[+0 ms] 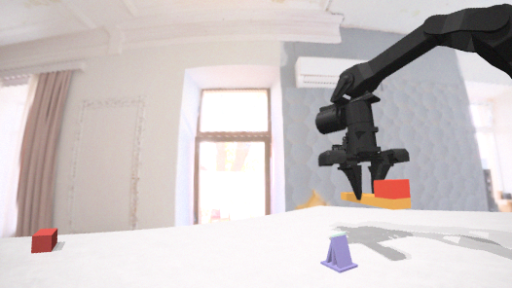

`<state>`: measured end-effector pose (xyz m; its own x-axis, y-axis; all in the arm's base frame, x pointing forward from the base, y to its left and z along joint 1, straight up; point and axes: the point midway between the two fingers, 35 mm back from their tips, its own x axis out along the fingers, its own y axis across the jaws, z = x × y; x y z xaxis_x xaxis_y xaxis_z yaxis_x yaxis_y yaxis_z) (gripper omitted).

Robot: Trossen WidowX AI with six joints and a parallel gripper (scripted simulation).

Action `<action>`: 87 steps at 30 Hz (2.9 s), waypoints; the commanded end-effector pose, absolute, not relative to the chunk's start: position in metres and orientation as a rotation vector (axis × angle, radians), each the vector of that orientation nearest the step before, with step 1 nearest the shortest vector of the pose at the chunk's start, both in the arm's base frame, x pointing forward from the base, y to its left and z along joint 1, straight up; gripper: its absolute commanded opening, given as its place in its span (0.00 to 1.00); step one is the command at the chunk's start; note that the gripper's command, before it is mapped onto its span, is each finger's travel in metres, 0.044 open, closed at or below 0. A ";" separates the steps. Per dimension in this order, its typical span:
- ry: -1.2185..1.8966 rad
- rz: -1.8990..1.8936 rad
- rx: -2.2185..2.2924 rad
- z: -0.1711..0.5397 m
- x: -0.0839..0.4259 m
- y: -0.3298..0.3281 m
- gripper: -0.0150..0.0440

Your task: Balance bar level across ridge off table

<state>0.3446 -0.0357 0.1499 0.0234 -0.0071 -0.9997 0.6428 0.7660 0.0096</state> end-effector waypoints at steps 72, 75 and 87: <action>1.525 -0.234 0.250 0.116 0.387 0.056 0.25; 1.525 -0.234 0.250 0.116 0.387 0.056 0.25; 1.525 -0.234 0.250 0.115 0.387 0.056 0.25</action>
